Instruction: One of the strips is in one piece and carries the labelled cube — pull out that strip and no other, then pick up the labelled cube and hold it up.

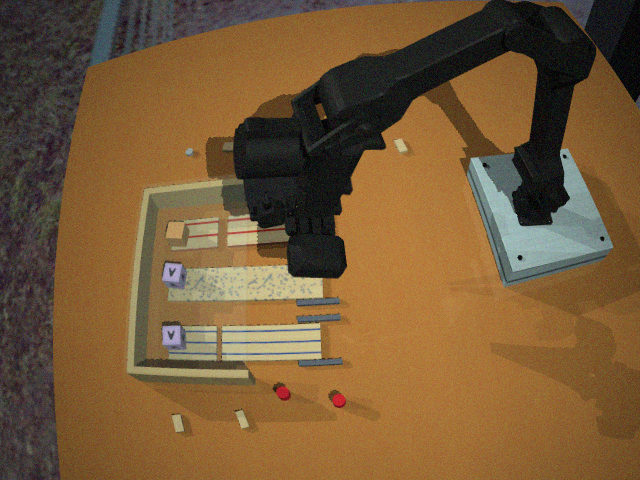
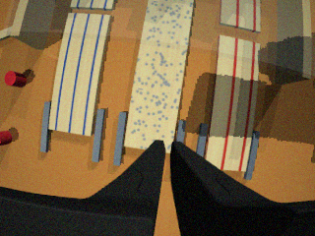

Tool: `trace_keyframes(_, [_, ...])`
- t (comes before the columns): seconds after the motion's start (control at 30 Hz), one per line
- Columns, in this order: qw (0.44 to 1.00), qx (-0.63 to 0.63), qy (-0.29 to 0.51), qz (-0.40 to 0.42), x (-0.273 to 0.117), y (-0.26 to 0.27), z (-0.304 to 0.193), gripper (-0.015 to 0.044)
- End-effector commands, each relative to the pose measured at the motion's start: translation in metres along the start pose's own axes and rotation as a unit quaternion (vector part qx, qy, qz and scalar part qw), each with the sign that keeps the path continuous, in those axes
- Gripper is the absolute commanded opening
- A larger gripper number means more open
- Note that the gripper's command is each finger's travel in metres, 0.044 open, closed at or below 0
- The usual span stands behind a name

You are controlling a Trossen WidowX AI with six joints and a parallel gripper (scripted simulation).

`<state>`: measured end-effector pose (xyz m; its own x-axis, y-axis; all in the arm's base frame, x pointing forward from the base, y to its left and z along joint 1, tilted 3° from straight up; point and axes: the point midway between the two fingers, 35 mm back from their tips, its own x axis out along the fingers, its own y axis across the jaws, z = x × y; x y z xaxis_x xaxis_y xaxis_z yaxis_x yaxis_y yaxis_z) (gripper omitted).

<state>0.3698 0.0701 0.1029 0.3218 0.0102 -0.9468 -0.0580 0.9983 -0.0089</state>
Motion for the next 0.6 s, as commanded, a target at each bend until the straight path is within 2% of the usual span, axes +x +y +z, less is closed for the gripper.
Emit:
trace_keyframes(0.0, [0.997,0.017,0.079,-0.009,0.024,0.001,0.002,0.0000])
trace_keyframes(0.13, [0.988,0.031,0.152,-0.020,0.047,0.004,-0.001,0.0000])
trace_keyframes(0.57, [0.987,0.032,0.156,-0.021,0.061,0.005,-0.005,0.0000])
